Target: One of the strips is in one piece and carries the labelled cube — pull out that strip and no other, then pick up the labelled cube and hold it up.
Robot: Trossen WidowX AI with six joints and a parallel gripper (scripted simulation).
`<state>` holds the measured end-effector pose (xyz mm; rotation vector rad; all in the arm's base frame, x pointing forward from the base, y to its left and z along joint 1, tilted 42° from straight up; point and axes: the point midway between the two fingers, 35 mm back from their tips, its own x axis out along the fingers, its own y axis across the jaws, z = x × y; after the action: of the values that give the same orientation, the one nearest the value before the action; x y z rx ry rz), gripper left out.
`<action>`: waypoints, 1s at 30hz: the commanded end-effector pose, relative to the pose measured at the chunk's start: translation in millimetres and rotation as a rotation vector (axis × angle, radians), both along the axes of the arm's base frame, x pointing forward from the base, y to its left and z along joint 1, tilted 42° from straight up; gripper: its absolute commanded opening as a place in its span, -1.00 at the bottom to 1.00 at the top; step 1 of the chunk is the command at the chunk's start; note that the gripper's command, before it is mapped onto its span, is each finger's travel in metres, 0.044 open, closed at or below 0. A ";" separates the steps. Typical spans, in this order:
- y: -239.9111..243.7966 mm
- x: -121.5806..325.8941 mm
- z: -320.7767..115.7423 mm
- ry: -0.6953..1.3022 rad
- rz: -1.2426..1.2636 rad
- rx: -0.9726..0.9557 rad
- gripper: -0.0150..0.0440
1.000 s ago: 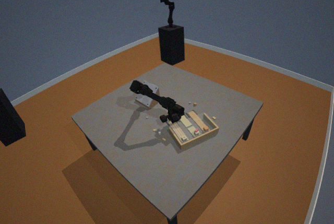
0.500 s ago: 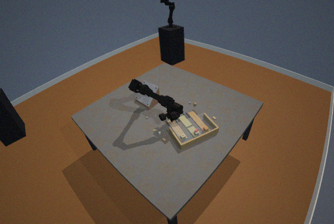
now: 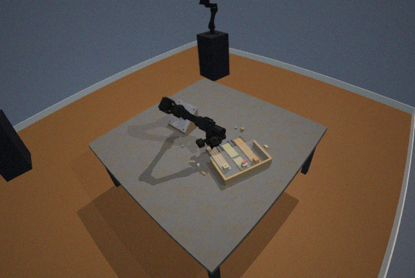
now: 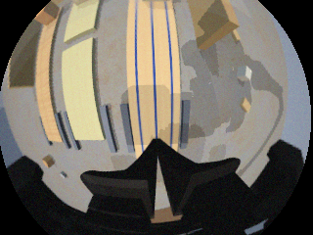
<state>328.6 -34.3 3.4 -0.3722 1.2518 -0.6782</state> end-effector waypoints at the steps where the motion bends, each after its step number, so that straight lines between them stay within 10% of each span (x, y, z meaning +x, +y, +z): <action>1: -1.6 -10.6 -5.0 0.011 -0.007 -0.003 -0.49; 30: 2.2 -53.0 -18.0 0.014 -0.007 -0.003 -0.49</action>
<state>286.1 -29.7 -9.7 -0.3723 1.2497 -0.6762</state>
